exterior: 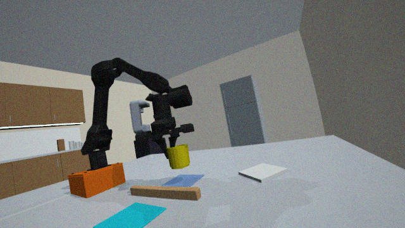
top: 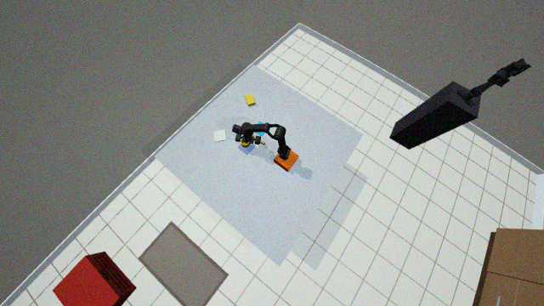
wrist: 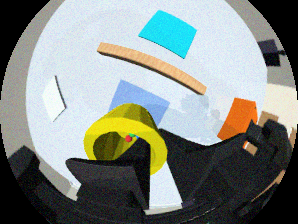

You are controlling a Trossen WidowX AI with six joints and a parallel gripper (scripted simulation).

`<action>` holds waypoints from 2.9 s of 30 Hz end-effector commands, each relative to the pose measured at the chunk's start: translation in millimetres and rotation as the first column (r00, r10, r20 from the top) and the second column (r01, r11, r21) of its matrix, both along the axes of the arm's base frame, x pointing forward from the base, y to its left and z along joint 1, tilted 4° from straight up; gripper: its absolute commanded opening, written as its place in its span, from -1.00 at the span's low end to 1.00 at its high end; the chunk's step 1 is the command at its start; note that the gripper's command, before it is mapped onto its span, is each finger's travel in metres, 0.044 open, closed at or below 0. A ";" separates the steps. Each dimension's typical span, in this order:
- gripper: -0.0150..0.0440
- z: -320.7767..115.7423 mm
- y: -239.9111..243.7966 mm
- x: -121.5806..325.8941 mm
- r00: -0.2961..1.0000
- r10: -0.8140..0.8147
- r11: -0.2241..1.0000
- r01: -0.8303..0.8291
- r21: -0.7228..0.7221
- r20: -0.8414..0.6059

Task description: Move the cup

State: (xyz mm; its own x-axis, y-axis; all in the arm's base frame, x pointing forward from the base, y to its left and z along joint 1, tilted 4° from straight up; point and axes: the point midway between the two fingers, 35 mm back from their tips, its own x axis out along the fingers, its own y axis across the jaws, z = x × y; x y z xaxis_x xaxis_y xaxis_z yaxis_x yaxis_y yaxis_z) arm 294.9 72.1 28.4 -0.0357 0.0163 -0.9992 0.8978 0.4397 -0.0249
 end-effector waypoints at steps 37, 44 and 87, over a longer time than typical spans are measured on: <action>-0.49 0.7 -67.3 1.6 1.000 0.002 1.000 -0.002 -0.004 -0.002; -0.49 0.9 -82.2 1.7 1.000 0.002 1.000 -0.002 -0.006 -0.002; -0.49 2.8 -179.3 -0.9 1.000 0.002 1.000 -0.002 -0.015 -0.003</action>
